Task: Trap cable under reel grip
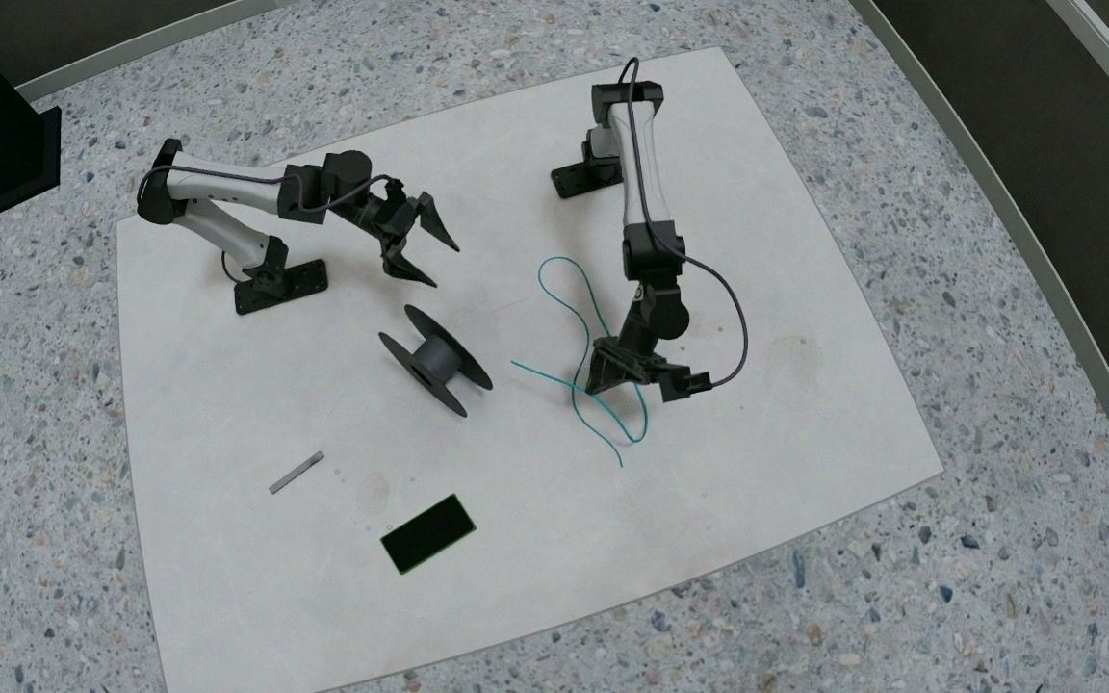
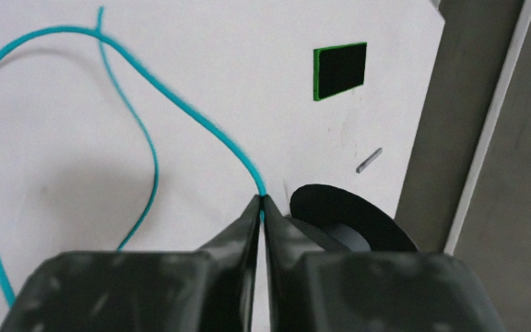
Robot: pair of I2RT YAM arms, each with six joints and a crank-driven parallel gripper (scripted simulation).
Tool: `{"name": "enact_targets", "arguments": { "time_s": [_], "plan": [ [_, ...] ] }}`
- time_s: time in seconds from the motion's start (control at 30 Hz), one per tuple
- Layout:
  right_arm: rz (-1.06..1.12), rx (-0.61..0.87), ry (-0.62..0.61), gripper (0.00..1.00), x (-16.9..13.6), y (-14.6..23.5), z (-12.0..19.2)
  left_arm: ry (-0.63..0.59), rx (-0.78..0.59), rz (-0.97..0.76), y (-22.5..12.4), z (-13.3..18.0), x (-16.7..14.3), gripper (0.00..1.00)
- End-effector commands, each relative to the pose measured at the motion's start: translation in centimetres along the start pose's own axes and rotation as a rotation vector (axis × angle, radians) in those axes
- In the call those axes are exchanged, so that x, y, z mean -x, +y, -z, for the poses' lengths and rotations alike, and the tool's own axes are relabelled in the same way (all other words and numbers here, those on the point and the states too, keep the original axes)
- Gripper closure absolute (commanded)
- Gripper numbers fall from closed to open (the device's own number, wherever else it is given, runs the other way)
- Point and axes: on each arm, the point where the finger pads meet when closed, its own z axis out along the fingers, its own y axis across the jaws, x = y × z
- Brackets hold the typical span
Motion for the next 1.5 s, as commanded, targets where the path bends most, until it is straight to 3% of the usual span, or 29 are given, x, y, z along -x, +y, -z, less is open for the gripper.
{"name": "enact_targets", "arguments": {
  "time_s": [0.0,0.3,0.57,0.87,1.2,1.47],
  "plan": [
    [-0.001,-0.106,0.064,0.25,-1.8,-3.1,1.7,0.042,-0.09,-0.168,-3.3,-0.8,1.3,1.0],
    [0.006,-0.214,0.082,0.25,-2.8,-6.7,3.5,0.087,-0.171,-0.322,-6.3,-3.5,2.1,1.0],
    [0.002,-0.211,0.078,0.25,-2.9,-6.8,3.5,0.114,-0.219,-0.414,-7.9,-5.5,2.5,1.0],
    [0.002,-0.211,0.079,0.25,-3.0,-6.8,3.5,0.073,-0.248,-0.435,-9.5,-4.5,3.6,1.0],
    [0.014,-0.205,0.083,0.25,-3.7,-7.3,2.1,0.088,-0.235,-0.428,-8.9,-5.0,3.3,1.0],
    [0.008,-0.203,0.068,0.25,-3.0,-7.4,0.9,0.137,-0.227,-0.275,-9.0,-4.6,2.7,1.0]
  ]
}}
